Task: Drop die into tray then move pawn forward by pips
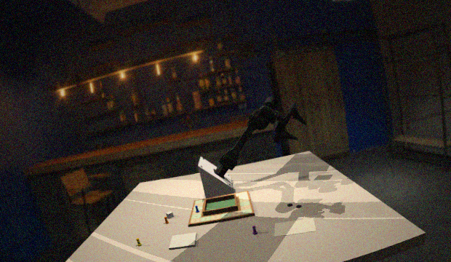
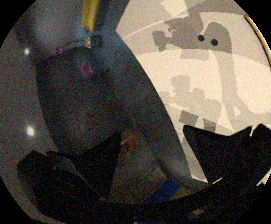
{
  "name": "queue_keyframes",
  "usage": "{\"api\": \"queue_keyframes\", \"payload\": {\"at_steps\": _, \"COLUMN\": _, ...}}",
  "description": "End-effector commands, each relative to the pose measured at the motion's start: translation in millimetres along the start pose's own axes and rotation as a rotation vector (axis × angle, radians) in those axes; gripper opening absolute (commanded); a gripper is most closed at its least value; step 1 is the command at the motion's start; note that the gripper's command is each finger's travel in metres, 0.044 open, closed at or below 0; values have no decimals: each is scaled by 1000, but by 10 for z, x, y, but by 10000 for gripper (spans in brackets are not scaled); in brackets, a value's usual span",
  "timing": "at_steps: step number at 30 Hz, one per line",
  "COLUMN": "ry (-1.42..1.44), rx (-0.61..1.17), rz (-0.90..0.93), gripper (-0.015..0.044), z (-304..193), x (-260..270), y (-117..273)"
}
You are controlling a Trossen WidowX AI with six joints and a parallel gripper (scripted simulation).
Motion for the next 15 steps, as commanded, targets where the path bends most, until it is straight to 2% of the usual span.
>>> {"api": "queue_keyframes", "payload": {"at_steps": 1, "ry": 7, "rx": -6, "rz": 7, "gripper": 374, "z": 14, "x": 0, "y": 11}}
{"api": "queue_keyframes", "payload": {"at_steps": 5, "ry": 118, "rx": -107, "rz": 84, "gripper": 275, "z": 395, "x": 42, "y": 165}}
{"api": "queue_keyframes", "payload": {"at_steps": 12, "ry": 340, "rx": -365, "rz": 162, "gripper": 275, "z": 1144, "x": -33, "y": 498}}
{"api": "queue_keyframes", "payload": {"at_steps": 15, "ry": 414, "rx": -472, "rz": 135, "gripper": 275, "z": 1450, "x": -89, "y": 672}}
Point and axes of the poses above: the point midway between the two fingers, 35 mm back from their tips, its own y axis back along the fingers, its own x axis across the jaws, z = x × y, the point moved 10 cm from there along y, back along the fingers, and after that the axes turned 4 degrees about -y, right-handed, at the moved point
